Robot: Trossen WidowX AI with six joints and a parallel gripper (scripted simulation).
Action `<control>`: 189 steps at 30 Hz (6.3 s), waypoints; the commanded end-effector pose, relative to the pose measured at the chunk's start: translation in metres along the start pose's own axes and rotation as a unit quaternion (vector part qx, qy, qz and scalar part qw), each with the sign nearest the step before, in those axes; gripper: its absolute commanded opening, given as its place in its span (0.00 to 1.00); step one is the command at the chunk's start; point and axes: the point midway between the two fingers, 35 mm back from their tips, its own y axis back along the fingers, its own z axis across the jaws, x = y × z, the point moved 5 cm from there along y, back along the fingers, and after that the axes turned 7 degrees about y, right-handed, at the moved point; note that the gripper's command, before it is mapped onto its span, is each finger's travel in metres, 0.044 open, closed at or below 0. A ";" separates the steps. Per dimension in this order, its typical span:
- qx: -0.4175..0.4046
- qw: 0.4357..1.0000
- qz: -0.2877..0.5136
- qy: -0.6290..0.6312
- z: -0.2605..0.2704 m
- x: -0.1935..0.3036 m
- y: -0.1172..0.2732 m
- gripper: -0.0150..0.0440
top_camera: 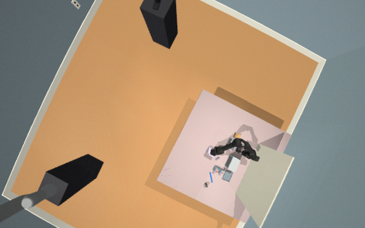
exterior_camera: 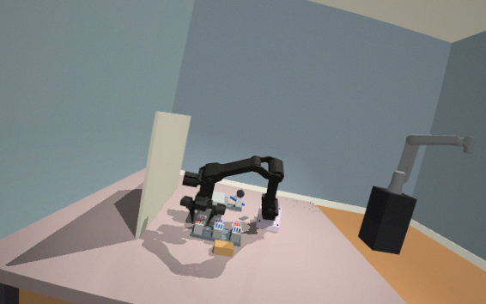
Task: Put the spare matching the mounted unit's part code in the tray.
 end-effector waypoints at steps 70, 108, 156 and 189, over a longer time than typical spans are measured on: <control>-0.002 1.000 0.003 -0.005 0.002 0.002 -0.004 0.76; -0.002 1.000 0.003 -0.005 0.002 0.002 -0.004 0.76; -0.003 1.000 0.005 -0.005 0.000 0.003 0.067 0.25; 0.001 1.000 0.010 -0.025 -0.009 0.026 0.131 0.25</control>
